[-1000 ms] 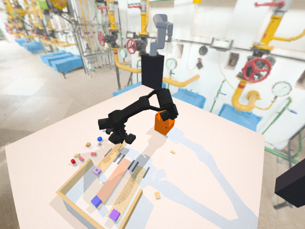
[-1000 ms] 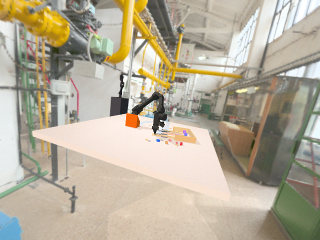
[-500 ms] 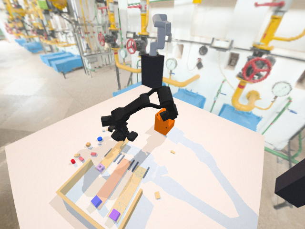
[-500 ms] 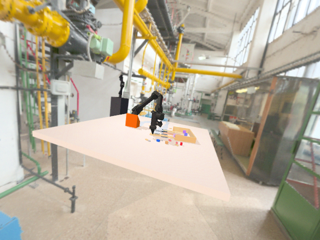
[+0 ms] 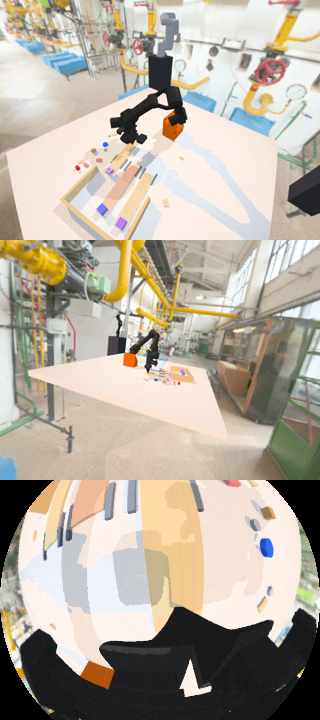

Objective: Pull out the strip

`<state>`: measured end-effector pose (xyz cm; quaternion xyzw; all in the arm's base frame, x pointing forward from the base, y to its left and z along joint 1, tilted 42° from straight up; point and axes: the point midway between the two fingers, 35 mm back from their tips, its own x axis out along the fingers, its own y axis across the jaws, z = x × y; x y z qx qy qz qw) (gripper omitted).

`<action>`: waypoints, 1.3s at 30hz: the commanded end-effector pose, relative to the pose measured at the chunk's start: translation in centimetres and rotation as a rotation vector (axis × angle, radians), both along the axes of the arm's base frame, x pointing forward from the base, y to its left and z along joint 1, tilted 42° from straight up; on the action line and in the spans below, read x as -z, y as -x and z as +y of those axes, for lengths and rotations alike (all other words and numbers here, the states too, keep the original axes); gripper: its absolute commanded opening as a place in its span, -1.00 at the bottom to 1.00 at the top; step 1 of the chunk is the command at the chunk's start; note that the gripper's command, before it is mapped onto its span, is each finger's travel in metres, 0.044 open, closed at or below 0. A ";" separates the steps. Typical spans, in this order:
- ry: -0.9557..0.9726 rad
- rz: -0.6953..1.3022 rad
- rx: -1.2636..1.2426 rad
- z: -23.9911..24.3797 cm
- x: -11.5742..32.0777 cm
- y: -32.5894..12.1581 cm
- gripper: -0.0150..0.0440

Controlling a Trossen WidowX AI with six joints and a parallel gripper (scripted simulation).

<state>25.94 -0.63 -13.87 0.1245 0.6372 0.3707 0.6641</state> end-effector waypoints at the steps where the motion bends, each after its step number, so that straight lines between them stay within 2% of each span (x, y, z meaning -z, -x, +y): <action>1: 0.001 0.024 -0.014 0.2 0.3 1.5 -0.49; 15: 0.002 0.025 -0.014 -0.5 0.6 3.4 -0.49; 39: 0.002 0.025 -0.014 -0.5 0.6 3.4 -0.49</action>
